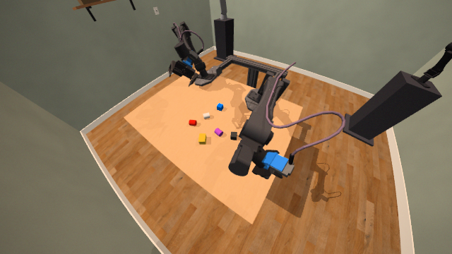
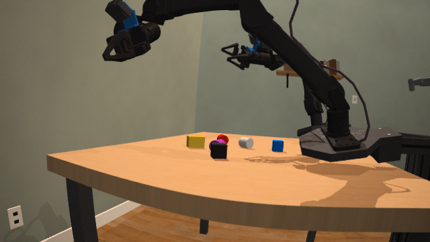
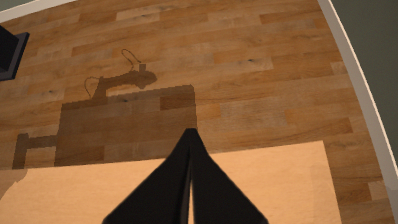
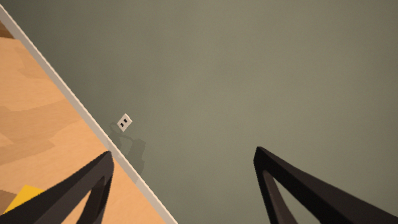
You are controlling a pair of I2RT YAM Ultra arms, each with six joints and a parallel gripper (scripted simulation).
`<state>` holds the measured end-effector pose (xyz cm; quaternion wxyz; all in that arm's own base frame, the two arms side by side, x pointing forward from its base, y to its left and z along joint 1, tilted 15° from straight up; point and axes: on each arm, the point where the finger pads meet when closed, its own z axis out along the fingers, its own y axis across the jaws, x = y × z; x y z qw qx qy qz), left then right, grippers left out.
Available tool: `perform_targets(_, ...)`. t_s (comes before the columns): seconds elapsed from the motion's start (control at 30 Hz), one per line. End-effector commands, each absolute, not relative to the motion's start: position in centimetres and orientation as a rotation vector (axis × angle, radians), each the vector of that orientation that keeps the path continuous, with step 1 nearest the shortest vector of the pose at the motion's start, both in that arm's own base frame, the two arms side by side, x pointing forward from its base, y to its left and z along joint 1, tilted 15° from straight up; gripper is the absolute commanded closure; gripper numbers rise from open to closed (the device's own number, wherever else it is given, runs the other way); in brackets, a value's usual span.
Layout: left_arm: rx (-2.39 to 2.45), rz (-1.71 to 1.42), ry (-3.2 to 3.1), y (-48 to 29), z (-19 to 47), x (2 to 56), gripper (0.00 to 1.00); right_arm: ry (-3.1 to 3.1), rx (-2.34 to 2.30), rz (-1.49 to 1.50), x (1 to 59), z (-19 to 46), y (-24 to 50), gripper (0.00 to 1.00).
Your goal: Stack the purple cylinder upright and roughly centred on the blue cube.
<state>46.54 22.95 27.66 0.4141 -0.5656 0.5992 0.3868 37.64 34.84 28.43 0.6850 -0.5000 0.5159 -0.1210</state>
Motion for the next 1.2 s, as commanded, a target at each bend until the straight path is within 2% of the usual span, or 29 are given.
perform_targets(0.0,-1.423,0.959,1.491,22.8,28.4,46.4,1.0,1.145,-1.108,-0.268,37.5,29.1,34.9,0.0)
perform_targets(0.57,-1.423,0.959,1.491,22.8,28.4,46.4,0.99,1.145,-1.108,-0.268,37.5,29.1,34.9,0.0)
perform_targets(0.83,-1.389,0.925,1.497,22.1,28.6,46.8,0.09,1.504,-1.052,-0.209,37.6,22.2,32.3,0.0)
perform_targets(0.87,-1.383,0.923,1.501,22.0,28.6,46.7,0.0,1.553,-1.05,-0.201,37.6,20.9,32.0,0.0)
perform_targets(1.17,-1.328,0.901,1.537,21.0,28.3,46.4,0.0,1.833,-0.969,-0.121,37.7,16.2,30.1,0.0)
